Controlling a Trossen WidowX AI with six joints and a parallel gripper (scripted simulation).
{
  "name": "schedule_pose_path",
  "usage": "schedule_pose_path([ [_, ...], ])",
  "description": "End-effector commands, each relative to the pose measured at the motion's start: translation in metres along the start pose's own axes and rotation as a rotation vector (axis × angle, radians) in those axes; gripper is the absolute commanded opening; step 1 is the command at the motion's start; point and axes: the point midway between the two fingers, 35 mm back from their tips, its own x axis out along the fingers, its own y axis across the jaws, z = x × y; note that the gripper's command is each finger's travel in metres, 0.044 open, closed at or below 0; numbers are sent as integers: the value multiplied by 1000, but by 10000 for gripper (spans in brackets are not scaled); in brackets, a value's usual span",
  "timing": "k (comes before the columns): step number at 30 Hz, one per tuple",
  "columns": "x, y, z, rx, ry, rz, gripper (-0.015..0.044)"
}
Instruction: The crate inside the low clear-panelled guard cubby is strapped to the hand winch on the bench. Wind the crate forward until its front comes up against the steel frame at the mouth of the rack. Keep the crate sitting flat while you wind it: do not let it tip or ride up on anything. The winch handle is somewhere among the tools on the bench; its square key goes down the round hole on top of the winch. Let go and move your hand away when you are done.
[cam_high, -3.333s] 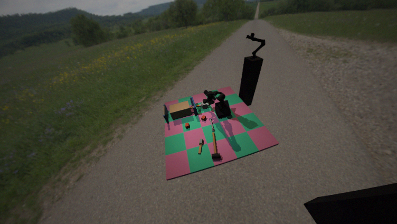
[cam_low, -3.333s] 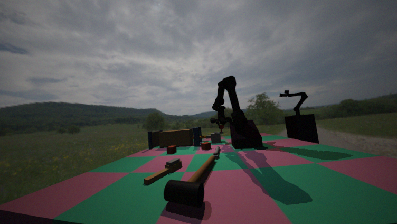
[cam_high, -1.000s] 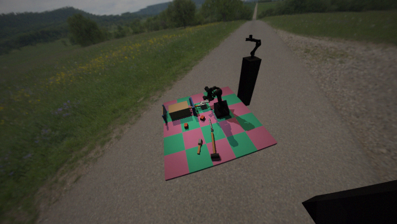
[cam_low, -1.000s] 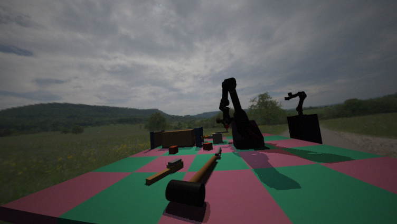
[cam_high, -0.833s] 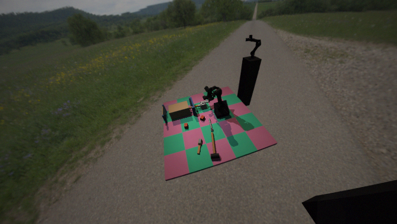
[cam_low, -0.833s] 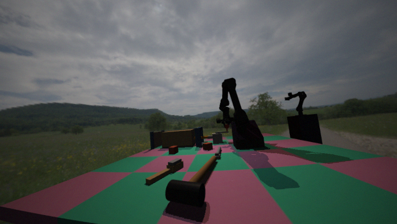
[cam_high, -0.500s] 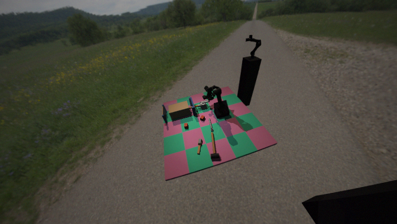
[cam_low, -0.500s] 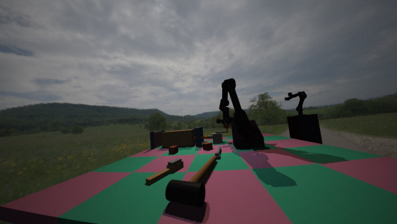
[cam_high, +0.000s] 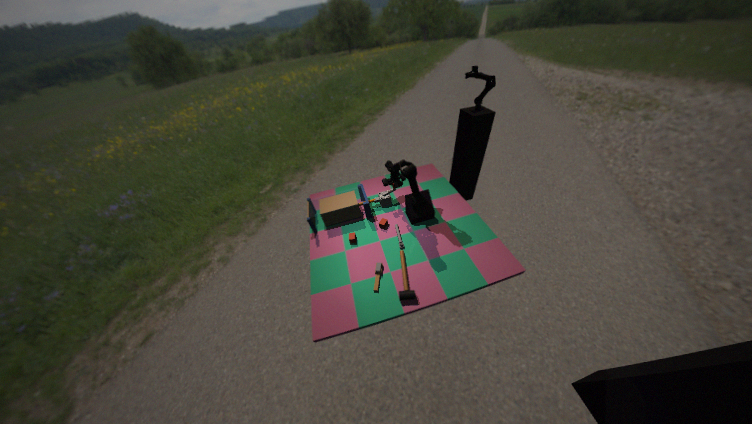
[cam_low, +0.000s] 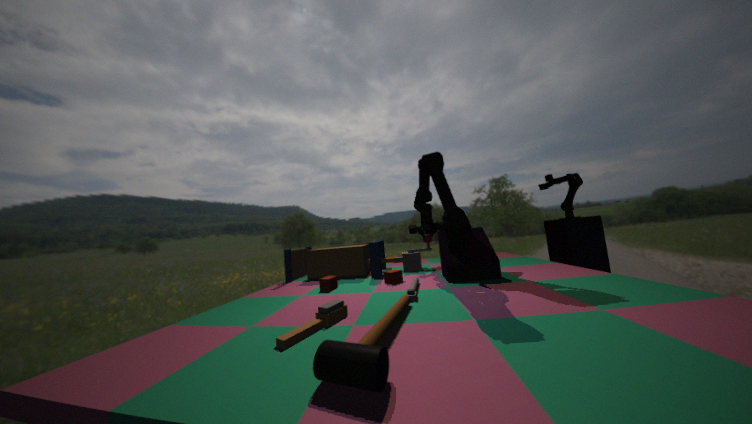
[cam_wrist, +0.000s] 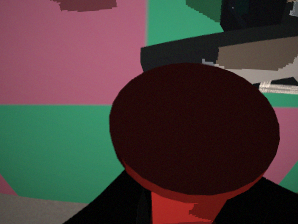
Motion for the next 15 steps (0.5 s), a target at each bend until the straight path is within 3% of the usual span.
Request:
schedule_pose_path([
  [1,5,-5,-8,-2,5,-8,0],
  [15,11,-13,-21,-3,6,-9,0],
])
